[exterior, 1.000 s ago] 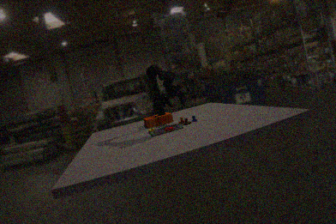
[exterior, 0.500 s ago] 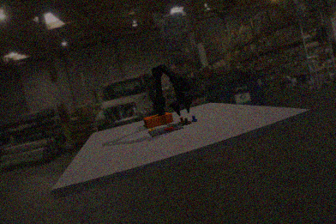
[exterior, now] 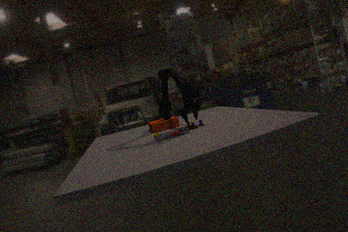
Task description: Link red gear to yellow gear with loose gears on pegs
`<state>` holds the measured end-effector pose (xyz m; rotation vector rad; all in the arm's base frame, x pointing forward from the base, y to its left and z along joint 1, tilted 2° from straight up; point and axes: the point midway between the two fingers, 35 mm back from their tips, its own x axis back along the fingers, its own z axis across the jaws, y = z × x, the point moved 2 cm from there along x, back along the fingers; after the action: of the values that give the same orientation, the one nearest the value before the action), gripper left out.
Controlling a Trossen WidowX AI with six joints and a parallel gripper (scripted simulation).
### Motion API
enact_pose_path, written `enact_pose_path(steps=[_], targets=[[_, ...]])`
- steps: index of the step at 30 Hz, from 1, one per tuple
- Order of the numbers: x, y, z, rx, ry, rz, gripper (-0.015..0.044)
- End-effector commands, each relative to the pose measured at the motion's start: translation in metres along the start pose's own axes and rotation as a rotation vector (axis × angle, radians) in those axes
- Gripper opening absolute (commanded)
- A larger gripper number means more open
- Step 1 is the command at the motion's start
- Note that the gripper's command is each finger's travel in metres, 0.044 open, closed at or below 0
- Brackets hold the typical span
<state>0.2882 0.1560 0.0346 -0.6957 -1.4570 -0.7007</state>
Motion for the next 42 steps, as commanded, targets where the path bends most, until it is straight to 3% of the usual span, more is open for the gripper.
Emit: enact_pose_path(steps=[1, 16, 31, 42], targets=[[-0.01, -0.002, 0.001, 0.003, 0.006, 0.008, 0.044], [-0.022, -0.002, 0.001, 0.003, 0.006, 0.008, 0.044], [-0.022, -0.002, 0.001, 0.003, 0.006, 0.008, 0.0046], [-0.02, -0.002, 0.001, 0.003, 0.006, 0.008, 0.0]])
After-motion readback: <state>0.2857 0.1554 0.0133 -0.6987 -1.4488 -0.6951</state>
